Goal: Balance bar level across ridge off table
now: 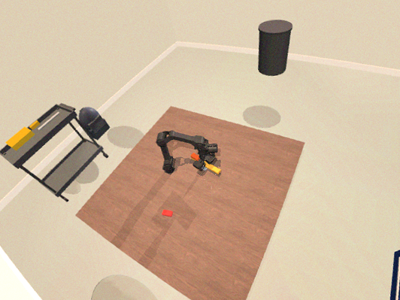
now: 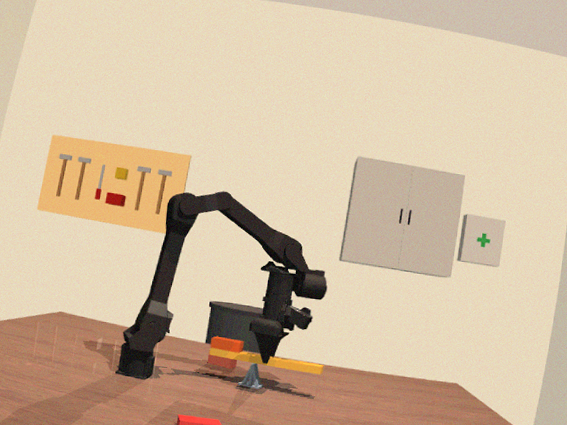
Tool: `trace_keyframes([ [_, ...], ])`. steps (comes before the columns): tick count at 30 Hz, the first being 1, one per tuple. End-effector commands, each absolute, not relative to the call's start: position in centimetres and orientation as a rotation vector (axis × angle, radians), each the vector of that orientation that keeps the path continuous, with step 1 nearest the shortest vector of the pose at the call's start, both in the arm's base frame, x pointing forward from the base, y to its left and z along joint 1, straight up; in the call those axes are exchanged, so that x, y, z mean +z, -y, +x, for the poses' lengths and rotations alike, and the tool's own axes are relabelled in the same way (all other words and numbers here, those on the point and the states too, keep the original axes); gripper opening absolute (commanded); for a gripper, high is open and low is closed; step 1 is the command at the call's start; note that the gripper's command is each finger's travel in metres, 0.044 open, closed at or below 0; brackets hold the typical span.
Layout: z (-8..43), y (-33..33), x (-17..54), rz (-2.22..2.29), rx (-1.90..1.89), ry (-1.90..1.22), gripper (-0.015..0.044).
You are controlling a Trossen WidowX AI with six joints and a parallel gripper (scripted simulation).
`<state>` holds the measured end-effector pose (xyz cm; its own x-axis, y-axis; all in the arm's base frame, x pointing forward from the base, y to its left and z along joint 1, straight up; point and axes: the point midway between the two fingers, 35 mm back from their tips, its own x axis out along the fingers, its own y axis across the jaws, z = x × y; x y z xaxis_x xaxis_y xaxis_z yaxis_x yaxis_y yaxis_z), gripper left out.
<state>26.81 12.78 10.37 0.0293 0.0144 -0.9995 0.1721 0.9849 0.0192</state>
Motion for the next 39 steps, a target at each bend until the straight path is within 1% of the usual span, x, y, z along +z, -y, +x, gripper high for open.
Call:
trace_keyframes([
  [1,26.8,-12.78,10.36,0.149,-0.122,-1.539,0.017],
  [19,26.8,-12.78,10.36,0.149,-0.122,-1.539,0.0173],
  [20,26.8,-12.78,10.36,0.149,-0.122,-1.539,0.0185],
  [31,26.8,-12.78,10.36,0.149,-0.122,-1.539,0.0185],
  [39,26.8,-12.78,10.36,0.149,-0.122,-1.539,0.0395],
])
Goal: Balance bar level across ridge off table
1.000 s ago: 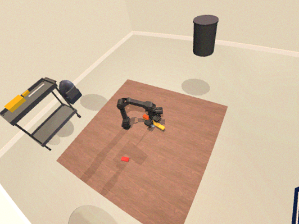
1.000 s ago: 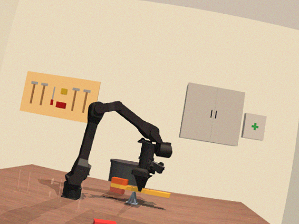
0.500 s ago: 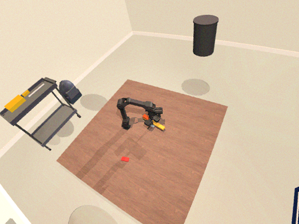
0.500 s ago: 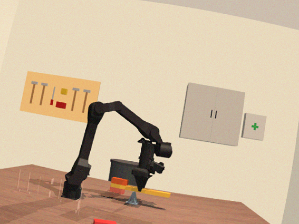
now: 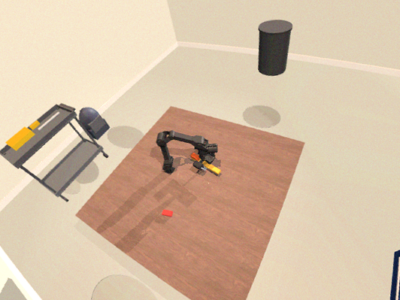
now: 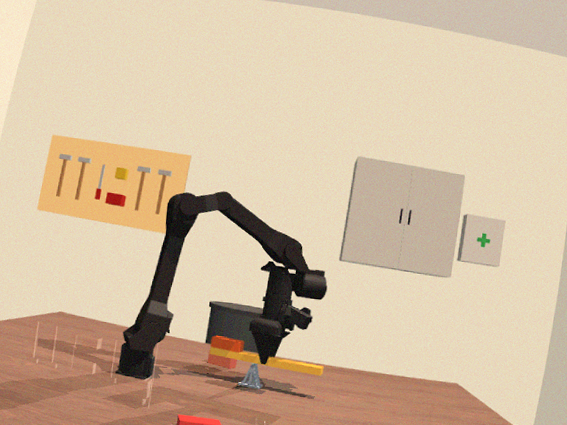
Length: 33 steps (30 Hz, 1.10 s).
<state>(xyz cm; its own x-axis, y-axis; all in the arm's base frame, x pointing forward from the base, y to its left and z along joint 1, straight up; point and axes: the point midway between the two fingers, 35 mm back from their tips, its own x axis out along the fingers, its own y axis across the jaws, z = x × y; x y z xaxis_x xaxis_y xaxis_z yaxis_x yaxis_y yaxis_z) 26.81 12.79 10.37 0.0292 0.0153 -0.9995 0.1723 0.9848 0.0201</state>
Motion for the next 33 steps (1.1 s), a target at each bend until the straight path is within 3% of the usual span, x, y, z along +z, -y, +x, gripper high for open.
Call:
trace_keyframes([
  [1,26.8,-12.8,10.4,0.149,-0.122,-1.539,0.0421],
  [6,26.9,-12.8,11.2,0.149,-0.122,-1.539,0.044],
  [14,26.6,-12.7,20.1,0.149,-0.122,-1.539,0.044],
  [33,26.5,-12.7,20.4,0.149,-0.122,-1.539,0.044],
])
